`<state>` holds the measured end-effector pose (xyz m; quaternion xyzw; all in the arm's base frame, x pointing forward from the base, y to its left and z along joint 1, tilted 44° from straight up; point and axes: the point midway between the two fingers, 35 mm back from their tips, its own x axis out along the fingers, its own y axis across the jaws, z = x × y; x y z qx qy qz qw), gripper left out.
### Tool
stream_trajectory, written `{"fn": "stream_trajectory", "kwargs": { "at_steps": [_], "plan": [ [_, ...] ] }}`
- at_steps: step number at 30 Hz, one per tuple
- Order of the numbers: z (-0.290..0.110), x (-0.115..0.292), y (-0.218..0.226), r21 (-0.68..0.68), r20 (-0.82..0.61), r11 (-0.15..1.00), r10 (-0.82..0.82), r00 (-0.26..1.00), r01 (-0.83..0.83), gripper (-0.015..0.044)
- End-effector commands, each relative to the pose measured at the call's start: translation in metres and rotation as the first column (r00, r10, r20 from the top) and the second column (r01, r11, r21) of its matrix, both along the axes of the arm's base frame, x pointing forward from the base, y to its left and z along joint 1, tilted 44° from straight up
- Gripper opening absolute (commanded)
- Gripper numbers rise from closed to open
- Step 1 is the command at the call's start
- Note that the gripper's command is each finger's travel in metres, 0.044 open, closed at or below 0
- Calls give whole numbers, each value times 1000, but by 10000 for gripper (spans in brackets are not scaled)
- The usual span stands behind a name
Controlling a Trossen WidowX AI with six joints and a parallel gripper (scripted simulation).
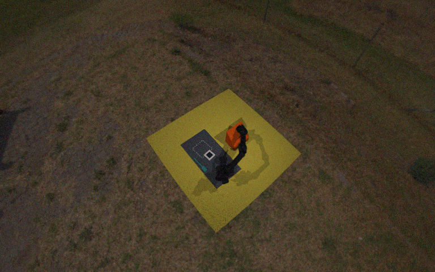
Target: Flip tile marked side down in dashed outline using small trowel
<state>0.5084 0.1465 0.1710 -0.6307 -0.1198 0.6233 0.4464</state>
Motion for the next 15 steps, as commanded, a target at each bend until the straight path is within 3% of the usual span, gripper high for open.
{"fn": "stream_trajectory", "kwargs": {
  "at_steps": [1, 15],
  "plan": [
    [-3, 1, 4, -34, 88, 995, 98, 991, -95, 100],
    [-13, 0, 1, -42, 79, 994, 107, 991, -104, 100]
  ]
}}
